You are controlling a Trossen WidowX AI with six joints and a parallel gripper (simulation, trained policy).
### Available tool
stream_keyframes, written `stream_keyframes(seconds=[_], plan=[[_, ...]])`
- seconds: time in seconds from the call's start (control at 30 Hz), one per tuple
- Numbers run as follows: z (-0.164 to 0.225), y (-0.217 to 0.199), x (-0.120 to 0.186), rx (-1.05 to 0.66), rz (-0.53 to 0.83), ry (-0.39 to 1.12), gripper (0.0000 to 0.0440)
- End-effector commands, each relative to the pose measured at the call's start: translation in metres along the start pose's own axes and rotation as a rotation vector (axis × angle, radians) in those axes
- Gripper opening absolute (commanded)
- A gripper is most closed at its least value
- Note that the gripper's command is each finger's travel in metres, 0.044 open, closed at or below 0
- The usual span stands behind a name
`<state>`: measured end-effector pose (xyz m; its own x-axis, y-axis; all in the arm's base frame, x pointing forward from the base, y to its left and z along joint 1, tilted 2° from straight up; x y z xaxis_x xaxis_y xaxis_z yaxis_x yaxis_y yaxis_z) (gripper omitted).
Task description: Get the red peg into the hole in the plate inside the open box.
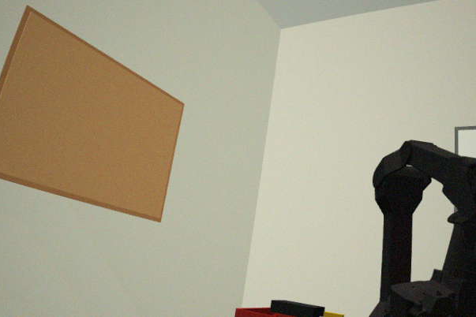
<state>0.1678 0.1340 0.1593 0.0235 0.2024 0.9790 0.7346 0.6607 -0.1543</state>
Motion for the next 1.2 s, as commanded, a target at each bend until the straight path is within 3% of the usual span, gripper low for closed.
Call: stream_keyframes(seconds=[0.0, 0.93, 1.0, 1.17], plan=[[0.006, 0.001, -0.013, -0.006, 0.036, 0.024, 0.044], [0.029, 0.03, -0.116, -0.055, 0.018, 0.092, 0.0438], [0.03, 0.031, -0.121, -0.053, 0.019, 0.094, 0.0422], [0.032, 0.029, -0.137, -0.056, 0.042, 0.1, 0.0298]])
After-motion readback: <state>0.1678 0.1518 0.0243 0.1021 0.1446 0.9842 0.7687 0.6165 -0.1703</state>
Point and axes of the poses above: the point midway between the two fingers, 35 mm back from their tips, its own x axis back along the fingers, its own y axis across the jaws, z = x × y, the point moved 5 cm from there along x, back along the fingers, and after that the axes turned 13 degrees about -x, right-handed, at the moved point
